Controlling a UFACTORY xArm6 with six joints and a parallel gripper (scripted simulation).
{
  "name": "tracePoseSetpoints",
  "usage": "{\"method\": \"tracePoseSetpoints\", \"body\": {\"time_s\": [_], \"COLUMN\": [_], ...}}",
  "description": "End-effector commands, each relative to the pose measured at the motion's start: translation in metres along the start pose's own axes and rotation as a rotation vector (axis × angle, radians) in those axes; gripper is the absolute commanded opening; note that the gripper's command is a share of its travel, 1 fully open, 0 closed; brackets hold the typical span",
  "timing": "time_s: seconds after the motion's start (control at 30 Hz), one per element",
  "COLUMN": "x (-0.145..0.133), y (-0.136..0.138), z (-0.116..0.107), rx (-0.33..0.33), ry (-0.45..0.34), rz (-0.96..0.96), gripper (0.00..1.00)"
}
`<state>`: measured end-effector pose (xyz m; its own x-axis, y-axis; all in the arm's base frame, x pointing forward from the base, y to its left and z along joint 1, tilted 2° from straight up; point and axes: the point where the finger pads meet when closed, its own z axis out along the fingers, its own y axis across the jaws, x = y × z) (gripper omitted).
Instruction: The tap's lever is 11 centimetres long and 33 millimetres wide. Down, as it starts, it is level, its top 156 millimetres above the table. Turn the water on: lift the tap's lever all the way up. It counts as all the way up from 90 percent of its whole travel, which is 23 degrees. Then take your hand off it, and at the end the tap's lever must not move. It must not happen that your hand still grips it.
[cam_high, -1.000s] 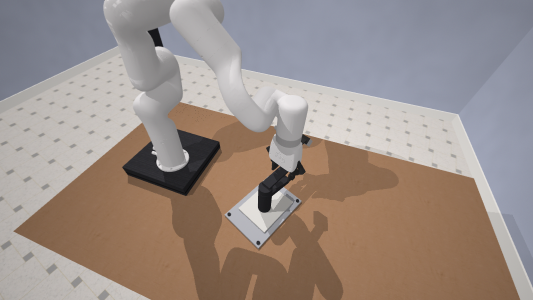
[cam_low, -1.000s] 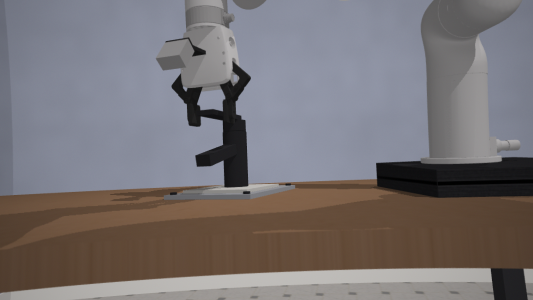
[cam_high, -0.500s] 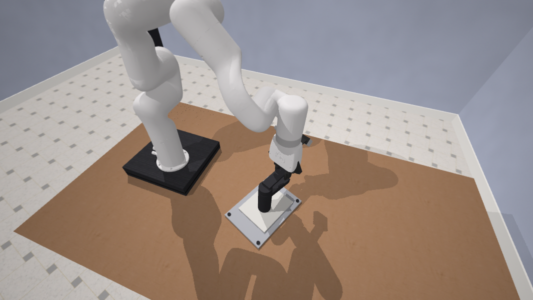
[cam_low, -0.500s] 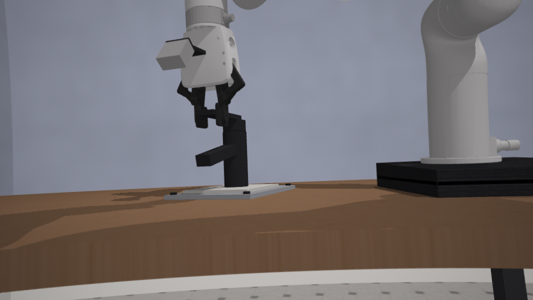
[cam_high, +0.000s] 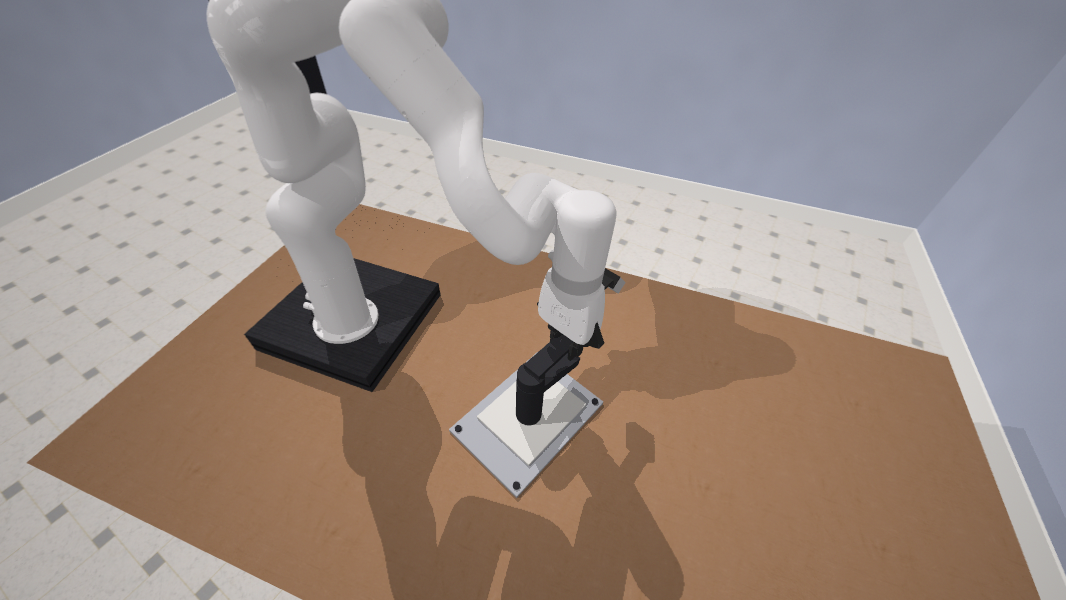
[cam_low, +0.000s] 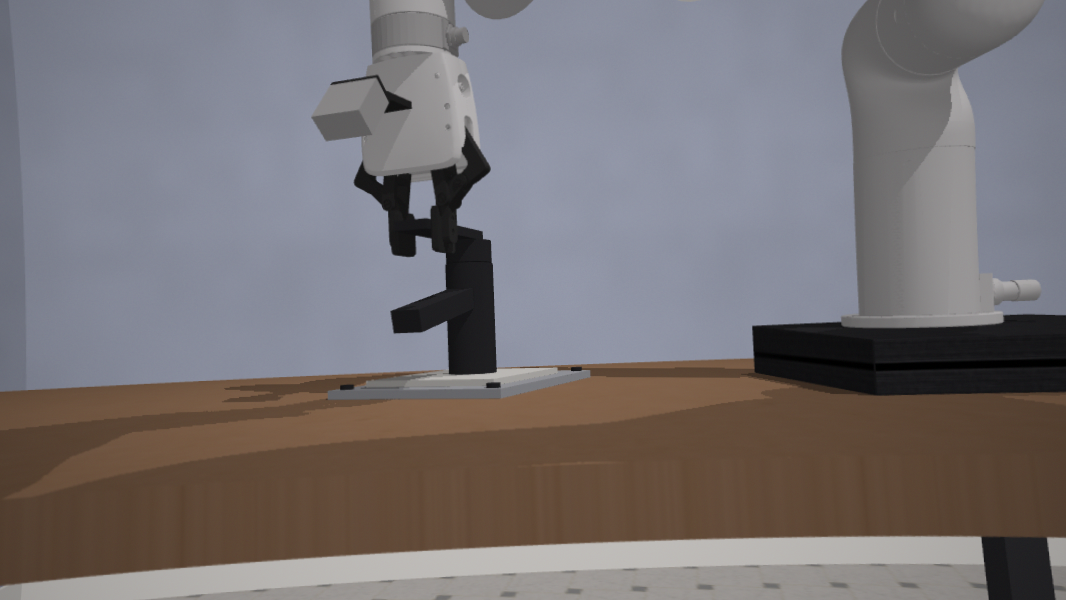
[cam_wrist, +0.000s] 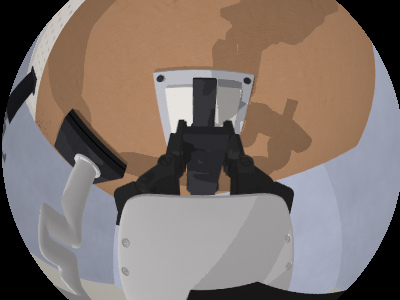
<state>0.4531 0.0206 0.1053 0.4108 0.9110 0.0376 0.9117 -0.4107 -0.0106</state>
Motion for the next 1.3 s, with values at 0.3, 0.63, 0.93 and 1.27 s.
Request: {"method": "tracePoseSetpoints", "body": {"time_s": [0.3, 0.63, 0.93, 1.27], "x": [0.001, 0.001, 0.0, -0.004], "y": [0.001, 0.001, 0.001, 0.001], "z": [-0.002, -0.002, -0.004, -0.019], "rx": [-0.004, -0.004, -0.004, -0.004], "ry": [0.002, 0.002, 0.002, 0.002], "rz": [0.0, 0.0, 0.0, 0.0], "gripper": [0.0, 0.0, 0.0, 0.0]}}
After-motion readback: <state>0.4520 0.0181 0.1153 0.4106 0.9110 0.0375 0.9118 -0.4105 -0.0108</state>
